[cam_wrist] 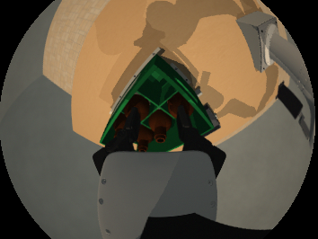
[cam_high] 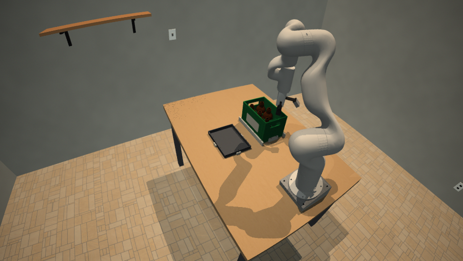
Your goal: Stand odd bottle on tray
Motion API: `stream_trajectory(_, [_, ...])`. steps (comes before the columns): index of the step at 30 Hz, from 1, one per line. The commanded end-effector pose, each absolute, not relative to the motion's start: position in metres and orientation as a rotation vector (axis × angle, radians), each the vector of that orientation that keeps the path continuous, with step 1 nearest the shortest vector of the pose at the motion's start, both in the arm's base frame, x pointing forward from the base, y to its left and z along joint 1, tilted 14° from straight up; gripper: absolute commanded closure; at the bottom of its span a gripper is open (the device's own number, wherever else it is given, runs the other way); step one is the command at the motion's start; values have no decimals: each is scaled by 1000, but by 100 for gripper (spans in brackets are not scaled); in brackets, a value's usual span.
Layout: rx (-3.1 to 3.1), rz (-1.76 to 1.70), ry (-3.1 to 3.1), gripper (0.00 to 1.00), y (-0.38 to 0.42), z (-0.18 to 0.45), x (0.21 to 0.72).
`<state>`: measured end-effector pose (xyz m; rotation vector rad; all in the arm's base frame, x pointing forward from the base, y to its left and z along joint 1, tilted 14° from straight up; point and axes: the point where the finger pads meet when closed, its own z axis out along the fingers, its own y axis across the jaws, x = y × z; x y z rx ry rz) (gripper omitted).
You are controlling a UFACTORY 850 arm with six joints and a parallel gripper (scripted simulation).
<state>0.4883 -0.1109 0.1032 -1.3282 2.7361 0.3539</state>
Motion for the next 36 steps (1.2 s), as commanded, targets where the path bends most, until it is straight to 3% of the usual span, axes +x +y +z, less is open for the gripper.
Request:
stream_trajectory(1, [-1328, 352, 2735, 35, -111, 100, 489])
stream_trajectory(36, [-1328, 352, 2735, 35, -110, 95, 489])
